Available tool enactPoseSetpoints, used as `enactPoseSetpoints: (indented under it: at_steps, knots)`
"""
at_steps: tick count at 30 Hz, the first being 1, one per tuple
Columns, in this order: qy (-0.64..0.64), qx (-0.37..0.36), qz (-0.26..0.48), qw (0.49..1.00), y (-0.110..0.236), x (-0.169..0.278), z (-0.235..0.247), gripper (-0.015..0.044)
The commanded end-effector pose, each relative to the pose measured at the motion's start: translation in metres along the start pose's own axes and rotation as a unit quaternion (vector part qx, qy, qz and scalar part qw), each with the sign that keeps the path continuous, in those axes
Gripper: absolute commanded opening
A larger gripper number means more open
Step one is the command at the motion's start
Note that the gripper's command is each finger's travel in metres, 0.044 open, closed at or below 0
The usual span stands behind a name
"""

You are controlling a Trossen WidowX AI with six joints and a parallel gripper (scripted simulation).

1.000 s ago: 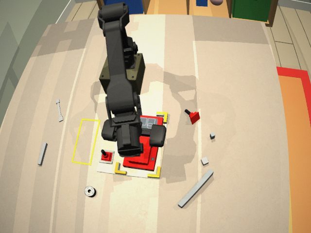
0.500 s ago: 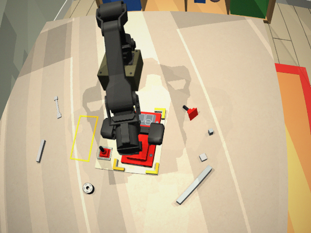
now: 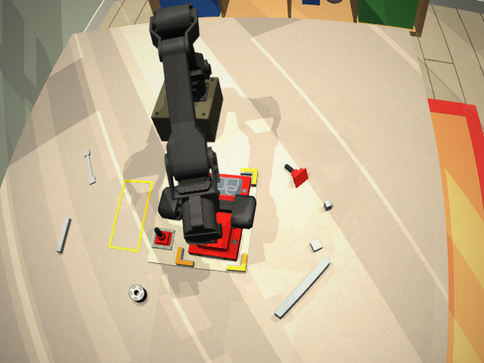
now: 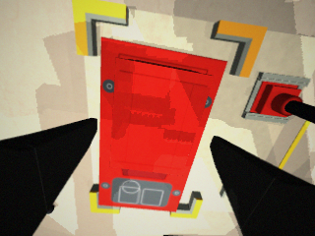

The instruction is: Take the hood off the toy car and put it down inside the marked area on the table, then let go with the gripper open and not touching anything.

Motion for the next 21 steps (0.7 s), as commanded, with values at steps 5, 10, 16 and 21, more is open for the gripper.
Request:
enactPoseSetpoints:
  at_steps: [5,10,16,21]
  knots:
    - [-0.002,-0.003,0.001,1.000,-0.0057,0.0003,0.0005,0.0440]
    - [-0.002,-0.003,0.001,1.000,-0.0077,0.0003,0.0005,0.0440]
    - [-0.002,-0.003,0.001,1.000,-0.0106,0.0003,0.0006,0.0440]
    - [-0.002,-0.003,0.001,1.000,-0.0131,0.0003,0.0006,0.0440]
Point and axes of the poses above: the point midway between the two fingers, 35 mm back from their tips, its own y axis back along the fingers, its own z axis across the jaws, x = y × z, the point moved 3 cm from there along y, back along the fingers, and after that the axes turned 13 degrees about y, right-handed, at the moved point
